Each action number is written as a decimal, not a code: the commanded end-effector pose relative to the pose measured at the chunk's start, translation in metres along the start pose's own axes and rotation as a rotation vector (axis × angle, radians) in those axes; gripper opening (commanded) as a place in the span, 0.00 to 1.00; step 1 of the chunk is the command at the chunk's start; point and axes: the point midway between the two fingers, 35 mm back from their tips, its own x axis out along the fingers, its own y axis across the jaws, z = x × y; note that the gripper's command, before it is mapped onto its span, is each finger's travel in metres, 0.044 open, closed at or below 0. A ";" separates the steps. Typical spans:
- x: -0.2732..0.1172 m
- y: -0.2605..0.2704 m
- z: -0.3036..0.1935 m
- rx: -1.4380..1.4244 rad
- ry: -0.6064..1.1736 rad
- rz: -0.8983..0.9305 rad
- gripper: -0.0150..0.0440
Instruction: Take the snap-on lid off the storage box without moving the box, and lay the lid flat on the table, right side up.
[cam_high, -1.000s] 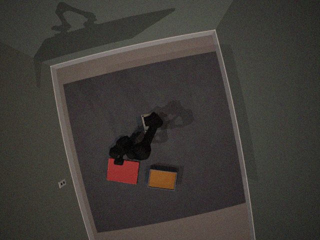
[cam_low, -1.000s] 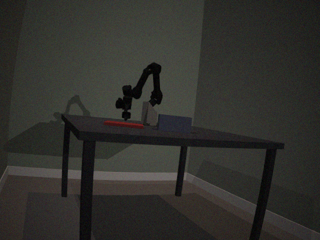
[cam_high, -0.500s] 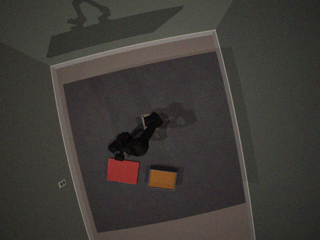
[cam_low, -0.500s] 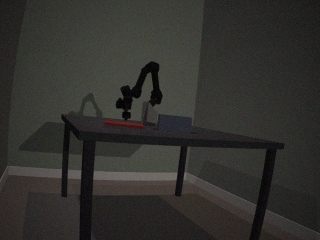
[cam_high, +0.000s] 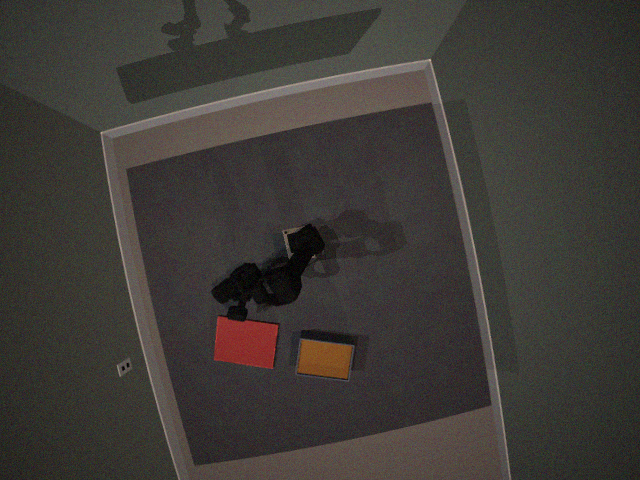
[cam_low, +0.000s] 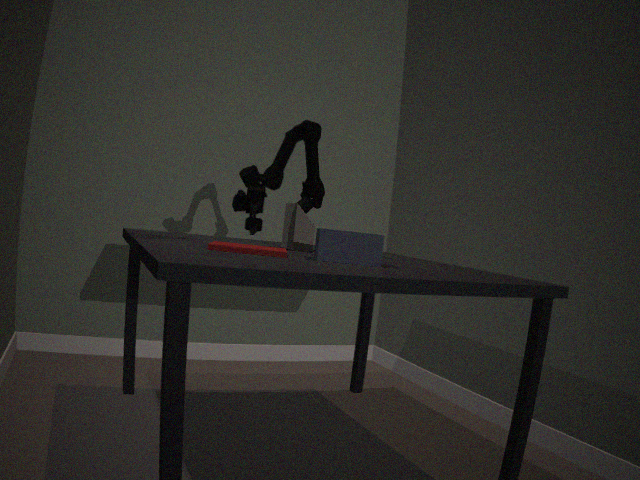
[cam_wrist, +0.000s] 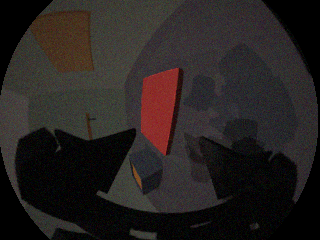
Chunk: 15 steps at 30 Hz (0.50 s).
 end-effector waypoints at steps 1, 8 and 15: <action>-0.007 0.005 0.000 -0.003 0.000 0.005 1.00; -0.019 0.012 0.000 -0.003 0.000 0.004 1.00; -0.032 0.018 0.001 -0.003 -0.001 0.004 1.00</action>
